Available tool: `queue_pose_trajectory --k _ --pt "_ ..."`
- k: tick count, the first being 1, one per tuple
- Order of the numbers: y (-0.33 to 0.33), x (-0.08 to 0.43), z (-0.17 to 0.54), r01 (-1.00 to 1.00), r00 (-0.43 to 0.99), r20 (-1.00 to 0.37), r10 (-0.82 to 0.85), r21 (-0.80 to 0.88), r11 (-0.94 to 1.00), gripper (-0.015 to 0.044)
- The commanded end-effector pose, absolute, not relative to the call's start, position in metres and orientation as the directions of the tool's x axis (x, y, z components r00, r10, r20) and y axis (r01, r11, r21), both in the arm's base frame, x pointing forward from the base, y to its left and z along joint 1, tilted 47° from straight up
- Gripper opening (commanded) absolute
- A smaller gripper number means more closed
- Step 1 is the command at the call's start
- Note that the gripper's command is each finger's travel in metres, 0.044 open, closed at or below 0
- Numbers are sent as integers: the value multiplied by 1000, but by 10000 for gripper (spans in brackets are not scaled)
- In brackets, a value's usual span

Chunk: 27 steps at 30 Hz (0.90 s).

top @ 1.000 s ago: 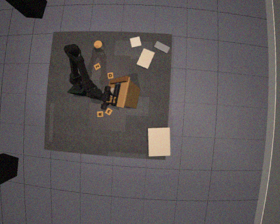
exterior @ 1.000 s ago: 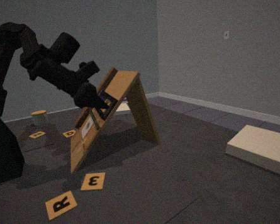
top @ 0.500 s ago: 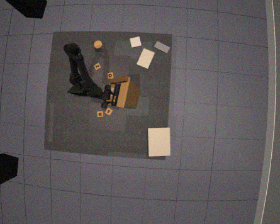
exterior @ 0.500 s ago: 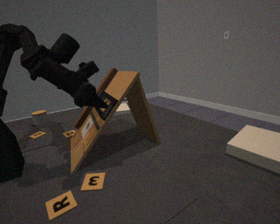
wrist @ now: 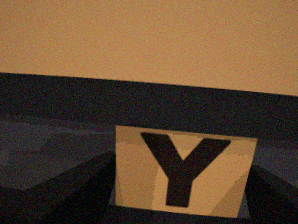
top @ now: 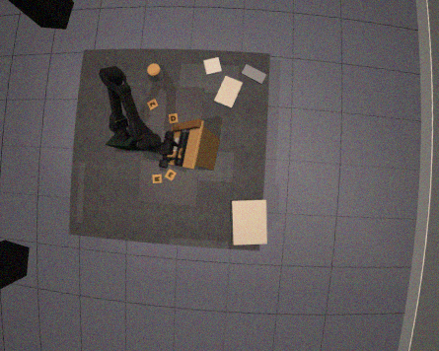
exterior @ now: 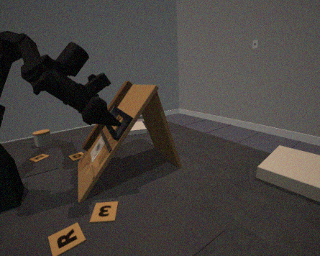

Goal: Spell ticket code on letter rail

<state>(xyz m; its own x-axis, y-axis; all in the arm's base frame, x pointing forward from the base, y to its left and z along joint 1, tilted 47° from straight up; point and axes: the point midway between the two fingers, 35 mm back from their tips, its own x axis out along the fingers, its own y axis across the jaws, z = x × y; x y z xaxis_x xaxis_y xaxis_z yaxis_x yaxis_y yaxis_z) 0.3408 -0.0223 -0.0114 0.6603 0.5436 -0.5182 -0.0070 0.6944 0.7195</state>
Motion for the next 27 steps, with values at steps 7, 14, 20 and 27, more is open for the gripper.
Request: queue_pose_trajectory --k 7,14,20,27 --pt "-19 341 -7 -4 663 -520 538 717 697 0" --pt "-16 341 -4 -4 663 -520 539 717 697 0" --pt "-13 341 -1 -4 663 -519 539 718 697 0" --pt "-10 341 2 -4 663 -519 539 718 696 0"
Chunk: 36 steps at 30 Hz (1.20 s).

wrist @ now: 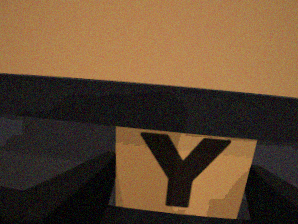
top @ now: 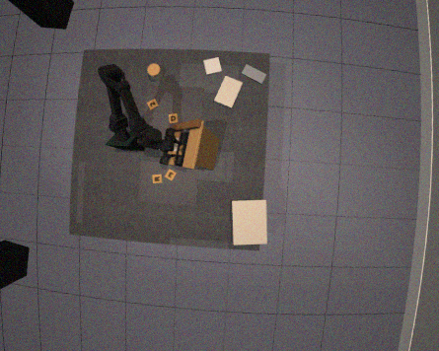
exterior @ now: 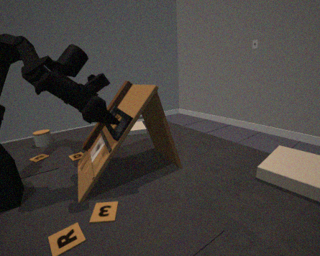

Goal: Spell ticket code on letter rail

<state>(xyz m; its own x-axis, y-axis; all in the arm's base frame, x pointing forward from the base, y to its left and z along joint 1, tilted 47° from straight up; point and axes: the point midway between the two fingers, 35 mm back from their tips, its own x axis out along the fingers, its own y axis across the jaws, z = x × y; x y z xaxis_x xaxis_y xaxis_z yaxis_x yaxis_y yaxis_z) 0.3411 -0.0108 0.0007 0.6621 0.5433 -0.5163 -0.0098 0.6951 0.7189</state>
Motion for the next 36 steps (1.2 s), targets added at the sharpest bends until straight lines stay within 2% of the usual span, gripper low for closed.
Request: queue_pose_trajectory --k 1,36 --pt "-10 341 2 -4 663 -519 539 718 696 0" --pt "6 341 18 -3 663 -519 540 719 695 0"
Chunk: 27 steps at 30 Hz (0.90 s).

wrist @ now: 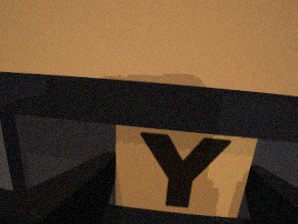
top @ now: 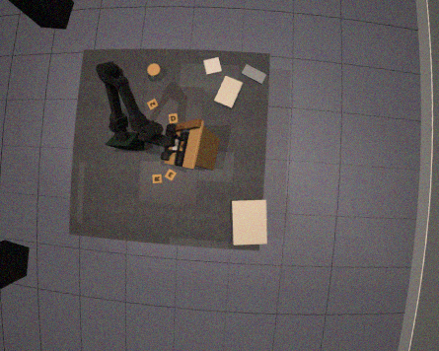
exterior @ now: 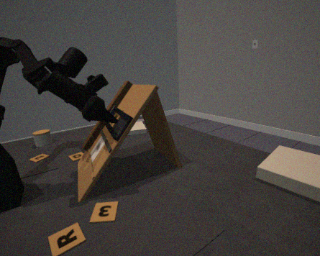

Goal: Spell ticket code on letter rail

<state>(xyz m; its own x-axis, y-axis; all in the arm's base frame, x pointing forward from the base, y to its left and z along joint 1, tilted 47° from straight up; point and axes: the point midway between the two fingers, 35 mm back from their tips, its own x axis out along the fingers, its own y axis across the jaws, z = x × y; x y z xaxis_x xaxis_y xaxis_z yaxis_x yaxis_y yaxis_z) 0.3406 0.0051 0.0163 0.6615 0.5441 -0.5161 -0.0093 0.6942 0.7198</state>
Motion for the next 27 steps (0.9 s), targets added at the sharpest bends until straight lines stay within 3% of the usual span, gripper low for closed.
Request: queue_pose_trajectory --k 1,27 --pt "6 341 18 -3 663 -519 540 719 695 0" --pt "17 341 30 -3 663 -519 540 719 695 0"
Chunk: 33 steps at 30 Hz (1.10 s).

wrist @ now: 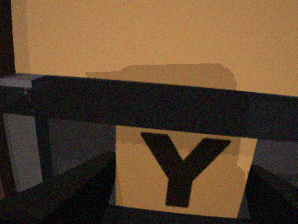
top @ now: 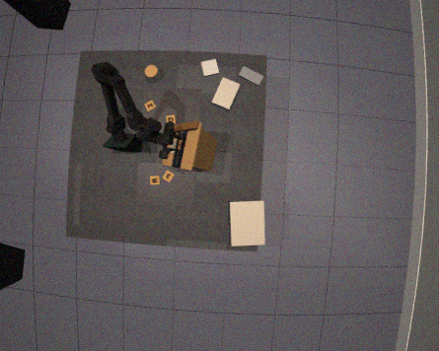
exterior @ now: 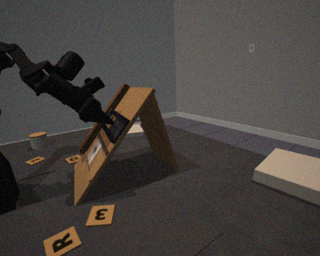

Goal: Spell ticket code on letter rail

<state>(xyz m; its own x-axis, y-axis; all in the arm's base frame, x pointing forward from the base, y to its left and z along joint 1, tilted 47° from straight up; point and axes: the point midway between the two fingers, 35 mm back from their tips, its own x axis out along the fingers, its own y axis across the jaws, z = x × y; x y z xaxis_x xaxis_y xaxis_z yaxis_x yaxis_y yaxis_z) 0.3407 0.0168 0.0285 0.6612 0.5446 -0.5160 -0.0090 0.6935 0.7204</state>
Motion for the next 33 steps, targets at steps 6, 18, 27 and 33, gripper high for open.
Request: queue_pose_trajectory --k 6,18,27,33 --pt "20 341 33 -3 663 -519 540 719 695 0" --pt "25 341 38 -3 663 -519 540 720 694 0" --pt "30 341 42 -3 663 -518 540 720 694 0" --pt "32 341 45 -3 663 -518 541 720 694 0"
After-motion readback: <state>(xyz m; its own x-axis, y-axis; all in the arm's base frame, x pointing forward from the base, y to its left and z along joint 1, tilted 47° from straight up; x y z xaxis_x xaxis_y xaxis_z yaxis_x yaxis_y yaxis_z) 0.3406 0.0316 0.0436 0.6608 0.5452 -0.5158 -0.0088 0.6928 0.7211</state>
